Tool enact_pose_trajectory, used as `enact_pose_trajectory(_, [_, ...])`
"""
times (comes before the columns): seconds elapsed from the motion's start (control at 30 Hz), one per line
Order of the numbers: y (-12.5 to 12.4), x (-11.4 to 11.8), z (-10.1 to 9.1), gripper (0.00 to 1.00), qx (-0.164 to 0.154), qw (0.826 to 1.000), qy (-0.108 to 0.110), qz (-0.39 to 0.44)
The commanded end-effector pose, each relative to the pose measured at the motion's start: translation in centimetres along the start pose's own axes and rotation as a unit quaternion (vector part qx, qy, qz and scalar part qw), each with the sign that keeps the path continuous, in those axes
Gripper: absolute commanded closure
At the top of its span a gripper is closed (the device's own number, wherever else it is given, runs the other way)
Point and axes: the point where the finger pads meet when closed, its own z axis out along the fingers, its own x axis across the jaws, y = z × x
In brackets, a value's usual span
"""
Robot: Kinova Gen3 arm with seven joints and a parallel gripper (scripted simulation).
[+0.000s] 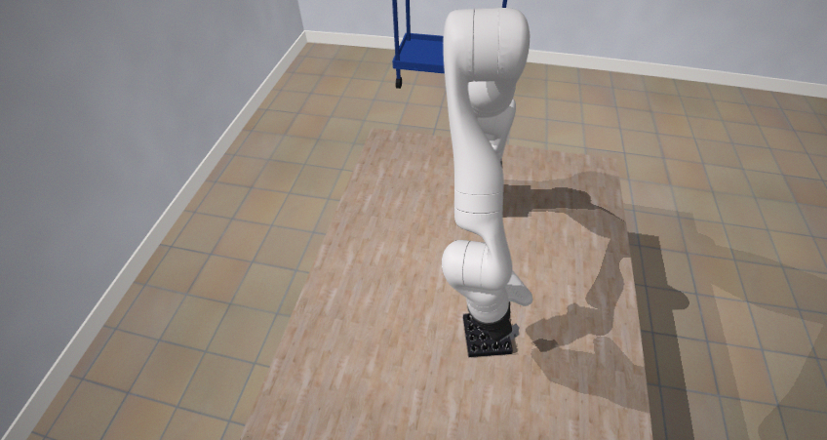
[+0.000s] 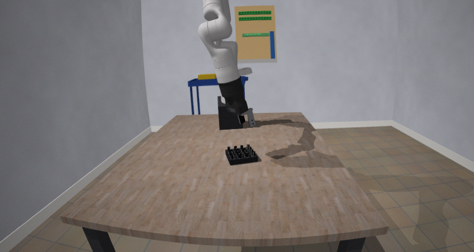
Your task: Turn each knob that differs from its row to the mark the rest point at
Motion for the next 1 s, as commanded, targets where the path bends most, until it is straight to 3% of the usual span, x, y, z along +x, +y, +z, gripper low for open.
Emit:
enact_pose_trajectory(0.0, [-0.5,0.0,0.3,0.00,0.004,1.000,0.000,0.015])
enact_pose_trajectory(0.97, [-1.4,0.9,1.3,0.00,0.007,0.996,0.014,0.083])
